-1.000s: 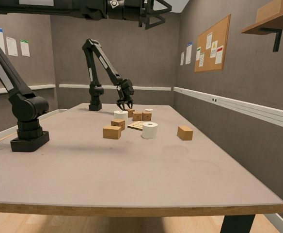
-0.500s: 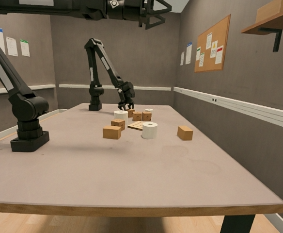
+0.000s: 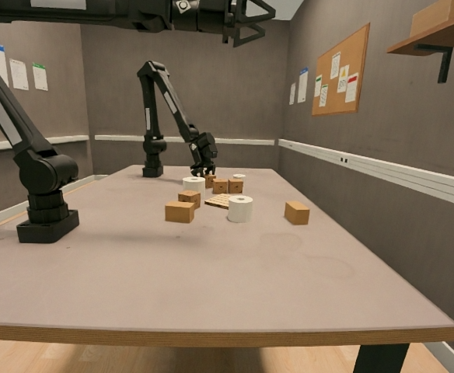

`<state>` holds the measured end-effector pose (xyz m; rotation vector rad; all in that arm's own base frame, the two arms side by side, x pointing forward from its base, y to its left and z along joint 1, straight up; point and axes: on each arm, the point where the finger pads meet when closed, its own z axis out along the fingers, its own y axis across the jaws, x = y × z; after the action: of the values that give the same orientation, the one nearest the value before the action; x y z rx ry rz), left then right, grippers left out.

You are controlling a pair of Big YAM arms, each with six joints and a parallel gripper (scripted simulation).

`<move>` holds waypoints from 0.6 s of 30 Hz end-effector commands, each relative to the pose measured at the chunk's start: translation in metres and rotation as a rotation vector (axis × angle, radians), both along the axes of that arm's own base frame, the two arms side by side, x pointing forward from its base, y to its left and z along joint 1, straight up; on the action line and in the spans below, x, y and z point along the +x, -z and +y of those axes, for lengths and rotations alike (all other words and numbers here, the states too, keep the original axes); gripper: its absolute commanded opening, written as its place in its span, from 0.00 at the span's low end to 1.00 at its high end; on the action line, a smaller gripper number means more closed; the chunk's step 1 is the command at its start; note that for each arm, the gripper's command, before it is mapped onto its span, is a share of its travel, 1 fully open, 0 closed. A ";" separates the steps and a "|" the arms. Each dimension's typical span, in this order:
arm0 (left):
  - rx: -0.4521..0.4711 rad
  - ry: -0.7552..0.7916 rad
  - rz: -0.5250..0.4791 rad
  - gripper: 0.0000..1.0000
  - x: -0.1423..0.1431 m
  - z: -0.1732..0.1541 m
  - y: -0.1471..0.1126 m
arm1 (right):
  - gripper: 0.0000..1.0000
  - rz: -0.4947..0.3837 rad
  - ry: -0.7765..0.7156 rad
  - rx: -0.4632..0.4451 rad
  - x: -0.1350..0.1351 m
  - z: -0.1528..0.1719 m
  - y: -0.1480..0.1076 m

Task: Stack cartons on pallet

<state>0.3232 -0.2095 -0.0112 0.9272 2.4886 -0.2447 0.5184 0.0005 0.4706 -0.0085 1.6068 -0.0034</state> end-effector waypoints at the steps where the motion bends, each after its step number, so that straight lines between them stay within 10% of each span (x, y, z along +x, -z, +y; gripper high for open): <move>1: -0.020 0.001 -0.030 0.62 0.008 -0.009 -0.008 | 1.00 -0.047 0.003 0.008 0.000 -0.001 -0.028; 13: -0.025 0.000 -0.042 0.49 0.007 -0.004 -0.013 | 1.00 -0.047 0.003 0.008 0.000 -0.001 -0.028; 17: -0.026 0.000 -0.045 0.04 0.008 -0.005 -0.014 | 1.00 -0.047 0.003 0.008 0.000 -0.001 -0.028; 18: -0.026 0.000 -0.045 0.15 0.008 -0.005 -0.014 | 1.00 -0.047 0.003 0.008 0.000 -0.001 -0.028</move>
<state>0.3213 -0.2083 -0.0108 0.9266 2.4867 -0.2449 0.5184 0.0005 0.4706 -0.0085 1.6068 -0.0034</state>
